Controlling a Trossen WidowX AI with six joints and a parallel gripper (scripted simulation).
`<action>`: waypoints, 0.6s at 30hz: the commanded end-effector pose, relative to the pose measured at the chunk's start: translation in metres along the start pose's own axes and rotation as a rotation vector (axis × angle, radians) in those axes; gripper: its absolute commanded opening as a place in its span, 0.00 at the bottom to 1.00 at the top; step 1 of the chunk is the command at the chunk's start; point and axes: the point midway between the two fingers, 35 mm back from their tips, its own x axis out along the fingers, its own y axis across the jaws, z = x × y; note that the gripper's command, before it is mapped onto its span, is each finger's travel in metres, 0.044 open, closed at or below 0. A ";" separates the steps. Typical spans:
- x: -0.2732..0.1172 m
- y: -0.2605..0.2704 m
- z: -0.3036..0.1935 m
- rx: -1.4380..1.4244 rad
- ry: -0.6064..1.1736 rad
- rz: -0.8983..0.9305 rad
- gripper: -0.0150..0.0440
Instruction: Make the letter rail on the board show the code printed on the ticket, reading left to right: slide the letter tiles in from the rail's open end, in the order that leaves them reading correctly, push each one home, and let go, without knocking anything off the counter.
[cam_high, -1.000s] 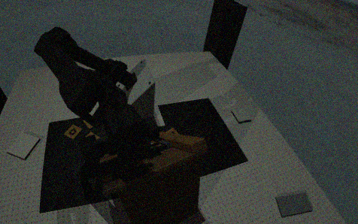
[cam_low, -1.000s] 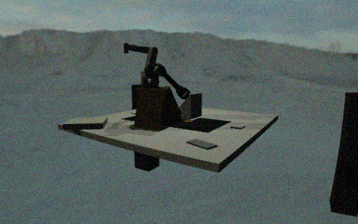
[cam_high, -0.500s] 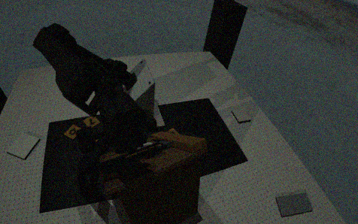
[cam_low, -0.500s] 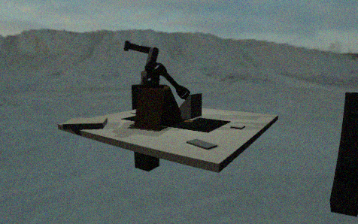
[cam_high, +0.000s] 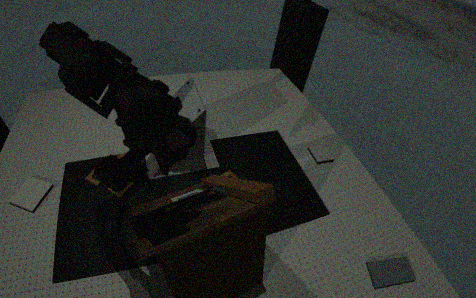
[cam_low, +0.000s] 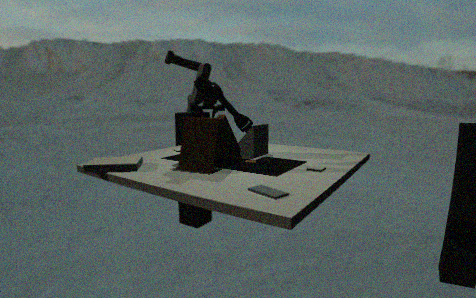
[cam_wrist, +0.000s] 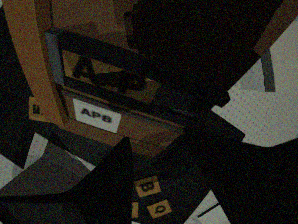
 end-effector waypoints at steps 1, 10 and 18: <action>-0.040 0.004 -0.009 -0.443 -0.116 0.018 0.74; -0.103 0.020 -0.039 -1.276 -0.332 -0.071 1.00; -0.105 0.020 -0.039 -1.293 -0.336 -0.075 1.00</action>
